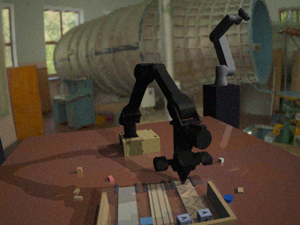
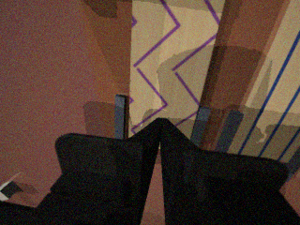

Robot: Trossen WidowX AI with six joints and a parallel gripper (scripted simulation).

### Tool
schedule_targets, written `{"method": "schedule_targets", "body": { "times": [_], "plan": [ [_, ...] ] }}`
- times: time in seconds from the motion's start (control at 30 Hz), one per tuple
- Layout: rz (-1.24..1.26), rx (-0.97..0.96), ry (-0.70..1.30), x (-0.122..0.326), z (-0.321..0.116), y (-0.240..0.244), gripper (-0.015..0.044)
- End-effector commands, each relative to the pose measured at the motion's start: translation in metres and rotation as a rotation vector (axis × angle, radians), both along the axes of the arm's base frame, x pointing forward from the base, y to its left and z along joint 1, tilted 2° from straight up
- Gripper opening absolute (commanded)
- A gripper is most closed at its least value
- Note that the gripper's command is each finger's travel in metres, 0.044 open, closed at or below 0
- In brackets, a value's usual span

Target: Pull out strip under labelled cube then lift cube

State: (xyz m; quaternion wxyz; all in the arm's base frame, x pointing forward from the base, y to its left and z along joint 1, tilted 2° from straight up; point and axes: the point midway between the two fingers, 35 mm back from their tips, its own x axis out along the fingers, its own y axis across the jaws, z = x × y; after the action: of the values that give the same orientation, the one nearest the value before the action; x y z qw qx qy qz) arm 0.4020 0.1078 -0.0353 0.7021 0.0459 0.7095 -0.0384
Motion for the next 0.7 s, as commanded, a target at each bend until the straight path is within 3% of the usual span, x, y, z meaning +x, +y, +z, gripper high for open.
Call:
{"method": "schedule_targets", "body": {
  "times": [0.0,0.67],
  "plan": [
    [-0.005,0.004,0.002,0.0000,-0.0024,0.0008,0.0000],
    [-0.005,0.004,0.002,0.0012,-0.0044,0.0012,0.0000]
  ]
}}
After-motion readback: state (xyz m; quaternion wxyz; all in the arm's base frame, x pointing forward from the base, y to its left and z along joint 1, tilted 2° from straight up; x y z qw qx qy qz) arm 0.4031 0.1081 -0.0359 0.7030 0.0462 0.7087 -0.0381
